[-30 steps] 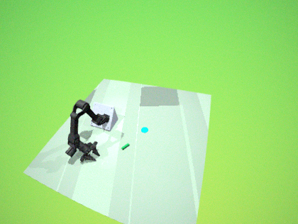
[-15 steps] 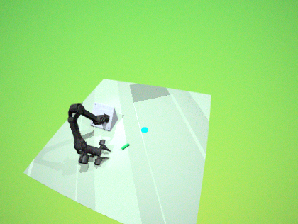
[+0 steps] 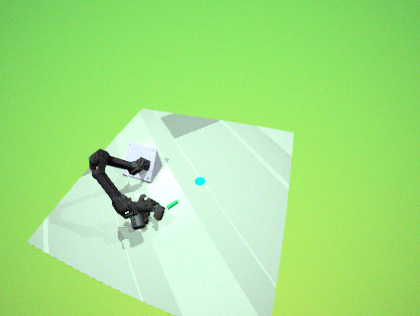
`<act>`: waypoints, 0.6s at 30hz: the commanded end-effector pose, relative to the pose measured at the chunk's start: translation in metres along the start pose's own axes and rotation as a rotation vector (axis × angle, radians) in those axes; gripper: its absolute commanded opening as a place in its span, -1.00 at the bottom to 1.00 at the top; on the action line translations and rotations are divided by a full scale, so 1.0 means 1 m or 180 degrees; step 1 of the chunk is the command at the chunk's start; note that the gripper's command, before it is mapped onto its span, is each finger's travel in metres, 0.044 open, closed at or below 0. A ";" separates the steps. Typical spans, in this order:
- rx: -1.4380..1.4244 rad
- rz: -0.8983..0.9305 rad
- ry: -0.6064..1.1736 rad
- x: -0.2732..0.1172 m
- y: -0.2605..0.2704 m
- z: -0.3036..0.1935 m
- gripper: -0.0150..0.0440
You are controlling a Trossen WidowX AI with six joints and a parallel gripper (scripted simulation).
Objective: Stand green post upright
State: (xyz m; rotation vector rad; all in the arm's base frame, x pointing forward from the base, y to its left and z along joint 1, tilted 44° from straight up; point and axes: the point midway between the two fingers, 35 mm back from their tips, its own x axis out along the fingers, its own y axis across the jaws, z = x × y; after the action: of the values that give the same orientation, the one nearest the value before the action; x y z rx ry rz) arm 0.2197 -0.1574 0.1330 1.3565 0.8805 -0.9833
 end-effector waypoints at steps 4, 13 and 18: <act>-0.4575 -0.1565 0.0083 0.011 0.016 -0.069 0.30; -0.6695 -0.2361 0.0210 0.003 0.030 -0.101 0.30; -0.7702 -0.2826 0.0277 -0.004 0.039 -0.118 0.30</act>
State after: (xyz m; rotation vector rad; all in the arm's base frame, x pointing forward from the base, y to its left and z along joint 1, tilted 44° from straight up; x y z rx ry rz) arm 0.2417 -0.0899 0.1259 -0.0141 1.4961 -0.4301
